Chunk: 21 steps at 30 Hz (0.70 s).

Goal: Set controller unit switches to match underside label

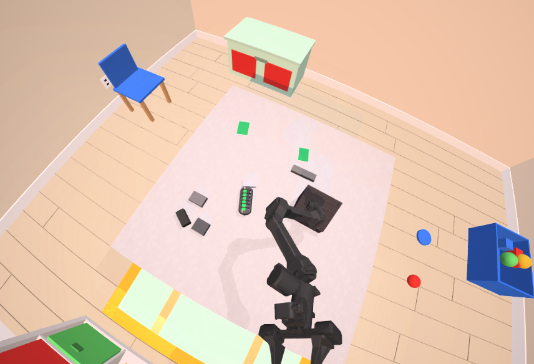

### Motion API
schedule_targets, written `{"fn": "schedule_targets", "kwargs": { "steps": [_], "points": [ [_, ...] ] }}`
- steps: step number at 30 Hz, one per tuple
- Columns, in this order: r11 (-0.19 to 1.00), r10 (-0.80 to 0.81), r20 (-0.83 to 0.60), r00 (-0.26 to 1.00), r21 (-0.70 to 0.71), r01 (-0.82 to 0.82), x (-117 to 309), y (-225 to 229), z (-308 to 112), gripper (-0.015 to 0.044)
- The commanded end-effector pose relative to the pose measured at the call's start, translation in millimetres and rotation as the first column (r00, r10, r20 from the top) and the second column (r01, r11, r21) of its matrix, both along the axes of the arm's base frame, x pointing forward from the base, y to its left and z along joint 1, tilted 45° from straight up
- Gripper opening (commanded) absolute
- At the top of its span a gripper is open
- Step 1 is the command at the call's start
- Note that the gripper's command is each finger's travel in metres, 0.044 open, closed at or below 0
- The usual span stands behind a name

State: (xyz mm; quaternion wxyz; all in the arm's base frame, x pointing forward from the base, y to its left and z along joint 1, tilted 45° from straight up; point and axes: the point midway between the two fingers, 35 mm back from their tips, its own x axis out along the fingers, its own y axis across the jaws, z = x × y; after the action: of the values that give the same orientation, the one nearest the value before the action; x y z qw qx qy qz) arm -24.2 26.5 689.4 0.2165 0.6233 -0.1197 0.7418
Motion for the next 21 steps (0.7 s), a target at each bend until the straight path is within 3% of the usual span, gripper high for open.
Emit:
{"fn": "schedule_targets", "kwargs": {
  "steps": [1,7,15,21],
  "points": [
    [1.0,0.0,0.0,1.0,0.0,0.0,0,0,0,0.0374],
    [1.0,-0.025,0.04,0.999,0.001,0.025,-14,2,-1,0.0216],
    [0.986,-0.151,0.268,0.951,-0.026,0.164,-87,40,-14,0.0006],
    [0.965,-0.182,0.438,0.881,-0.092,0.245,-131,92,-34,0.0]
  ]
}}
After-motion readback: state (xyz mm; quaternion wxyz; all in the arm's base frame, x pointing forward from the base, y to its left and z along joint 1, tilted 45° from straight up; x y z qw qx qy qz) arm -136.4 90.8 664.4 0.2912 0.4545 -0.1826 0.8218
